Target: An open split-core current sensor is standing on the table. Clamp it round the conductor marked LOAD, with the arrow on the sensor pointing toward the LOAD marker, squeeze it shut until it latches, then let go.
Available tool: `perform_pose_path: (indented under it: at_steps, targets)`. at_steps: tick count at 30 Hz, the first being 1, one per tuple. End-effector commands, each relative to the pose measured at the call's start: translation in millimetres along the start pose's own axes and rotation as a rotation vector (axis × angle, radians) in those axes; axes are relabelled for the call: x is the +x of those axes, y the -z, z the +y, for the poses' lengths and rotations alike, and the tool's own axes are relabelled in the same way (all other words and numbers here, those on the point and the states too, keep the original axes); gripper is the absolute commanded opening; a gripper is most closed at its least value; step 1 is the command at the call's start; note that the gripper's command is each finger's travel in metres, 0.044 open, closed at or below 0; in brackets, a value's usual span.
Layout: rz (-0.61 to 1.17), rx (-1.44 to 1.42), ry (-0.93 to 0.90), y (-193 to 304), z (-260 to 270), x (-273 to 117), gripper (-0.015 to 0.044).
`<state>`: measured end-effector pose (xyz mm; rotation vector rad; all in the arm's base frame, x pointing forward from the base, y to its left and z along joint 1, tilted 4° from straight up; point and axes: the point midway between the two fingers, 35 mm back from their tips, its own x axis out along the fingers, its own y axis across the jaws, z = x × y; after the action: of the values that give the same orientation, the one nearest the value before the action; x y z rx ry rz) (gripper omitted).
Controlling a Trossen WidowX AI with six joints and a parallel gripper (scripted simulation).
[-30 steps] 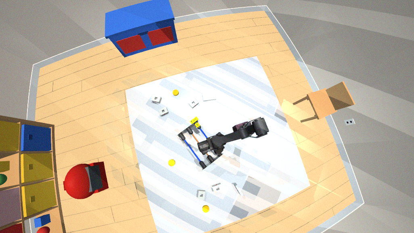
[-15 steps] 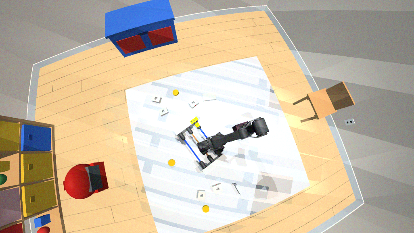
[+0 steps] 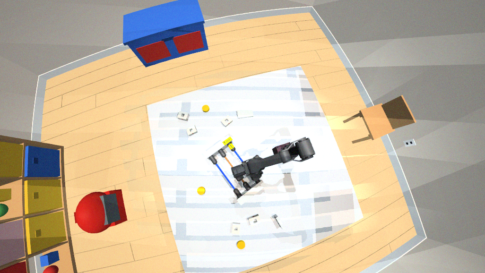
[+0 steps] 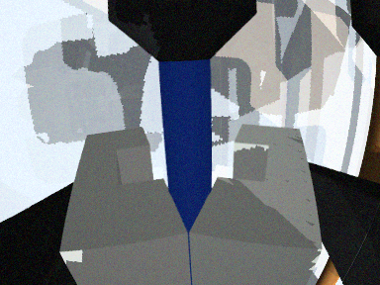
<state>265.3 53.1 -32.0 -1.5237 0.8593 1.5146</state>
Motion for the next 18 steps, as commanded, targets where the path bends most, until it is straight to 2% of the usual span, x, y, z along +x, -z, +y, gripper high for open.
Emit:
perform_pose_path:
  at_steps: [1, 18]
  targets:
    - [0.001, 0.000, -0.002, 0.0, 0.2, 0.2, 0.0000]
    - [-0.003, -0.001, -0.047, 0.2, -1.5, -10.2, 0.0000]
